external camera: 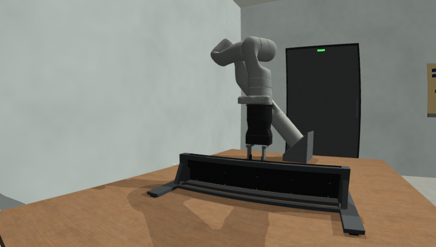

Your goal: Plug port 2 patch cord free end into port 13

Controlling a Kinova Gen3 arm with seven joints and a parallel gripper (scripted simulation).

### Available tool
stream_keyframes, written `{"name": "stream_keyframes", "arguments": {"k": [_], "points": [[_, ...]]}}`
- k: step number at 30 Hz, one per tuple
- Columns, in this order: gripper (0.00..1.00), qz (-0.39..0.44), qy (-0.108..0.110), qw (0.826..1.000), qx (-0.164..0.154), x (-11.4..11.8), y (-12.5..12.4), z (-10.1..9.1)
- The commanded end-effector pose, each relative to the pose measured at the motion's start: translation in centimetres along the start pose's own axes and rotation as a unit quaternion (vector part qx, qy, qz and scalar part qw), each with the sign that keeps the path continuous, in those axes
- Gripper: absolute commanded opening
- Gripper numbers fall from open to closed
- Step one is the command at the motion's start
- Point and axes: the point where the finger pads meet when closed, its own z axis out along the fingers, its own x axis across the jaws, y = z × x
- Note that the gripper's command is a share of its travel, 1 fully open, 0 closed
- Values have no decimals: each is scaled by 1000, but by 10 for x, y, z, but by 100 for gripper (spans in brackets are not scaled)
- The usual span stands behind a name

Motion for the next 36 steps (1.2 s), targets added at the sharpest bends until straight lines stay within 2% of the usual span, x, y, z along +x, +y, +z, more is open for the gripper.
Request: {"name": "stream_keyframes", "arguments": {"k": [1,14,29,36], "points": [[73,0,0,1000,1,0,-1,-2],[73,0,0,1000,1,0,0,-16],[73,0,0,1000,1,0,0,-63],[73,0,0,1000,1,0,0,-74]]}}
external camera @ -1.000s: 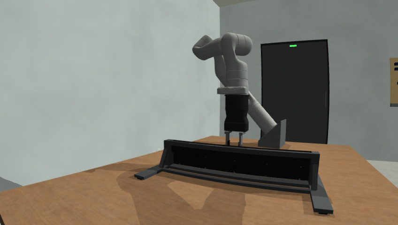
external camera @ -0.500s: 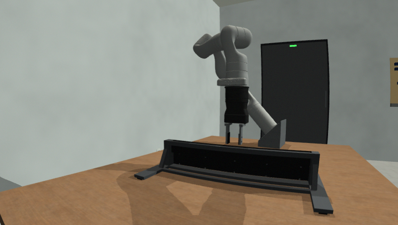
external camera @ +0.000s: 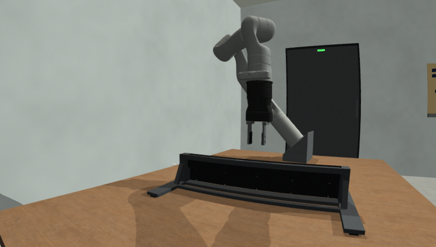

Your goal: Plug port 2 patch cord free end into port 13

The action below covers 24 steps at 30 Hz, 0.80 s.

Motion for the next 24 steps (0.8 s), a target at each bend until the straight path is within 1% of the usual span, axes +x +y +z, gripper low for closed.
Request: {"name": "stream_keyframes", "arguments": {"k": [1,6,14,15,24], "points": [[73,0,-1,1000,4,-1,-2,-9],[73,0,-1,1000,4,-1,-2,-14],[73,0,-1,1000,4,-1,-2,-15],[0,0,-1,1000,4,-1,-2,-15],[0,0,-1,1000,4,-1,-2,-15]]}}
